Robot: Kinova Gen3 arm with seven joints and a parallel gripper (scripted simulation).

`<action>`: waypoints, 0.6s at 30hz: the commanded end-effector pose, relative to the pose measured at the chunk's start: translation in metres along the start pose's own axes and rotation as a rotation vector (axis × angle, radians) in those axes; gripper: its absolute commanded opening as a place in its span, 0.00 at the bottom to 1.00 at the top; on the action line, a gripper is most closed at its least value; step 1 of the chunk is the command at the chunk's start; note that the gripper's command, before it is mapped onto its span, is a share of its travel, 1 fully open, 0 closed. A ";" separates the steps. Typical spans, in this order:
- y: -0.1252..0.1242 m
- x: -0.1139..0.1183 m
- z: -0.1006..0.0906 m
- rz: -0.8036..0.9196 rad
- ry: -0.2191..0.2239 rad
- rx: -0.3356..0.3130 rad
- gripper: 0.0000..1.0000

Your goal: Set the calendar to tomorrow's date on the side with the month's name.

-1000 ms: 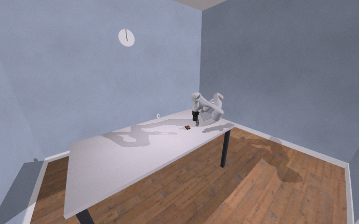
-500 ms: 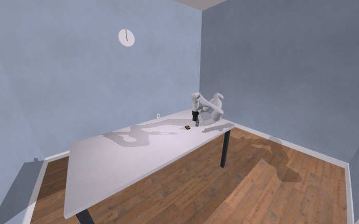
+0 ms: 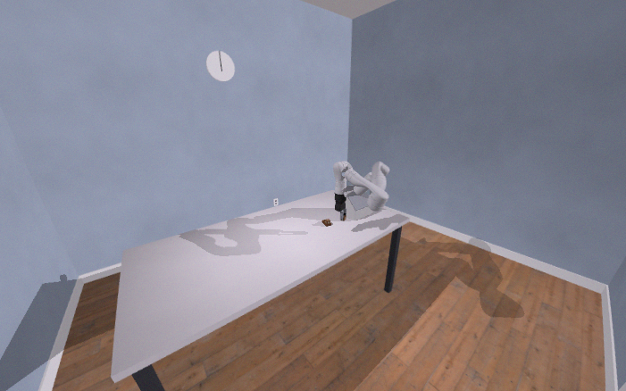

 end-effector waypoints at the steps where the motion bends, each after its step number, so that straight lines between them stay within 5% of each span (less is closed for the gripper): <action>1: 0.002 0.000 0.000 0.053 0.000 -0.002 0.57; 18: 0.015 0.004 -0.001 0.544 0.000 -0.002 0.57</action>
Point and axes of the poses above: the point where the finger pads meet when closed, its own z axis out along the fingers, its own x axis across the jaws, y = z × x, the point moved 8 cm from there along -z, back along the fingers, and after that the axes turned 14 degrees about -z, right-handed, at the moved point
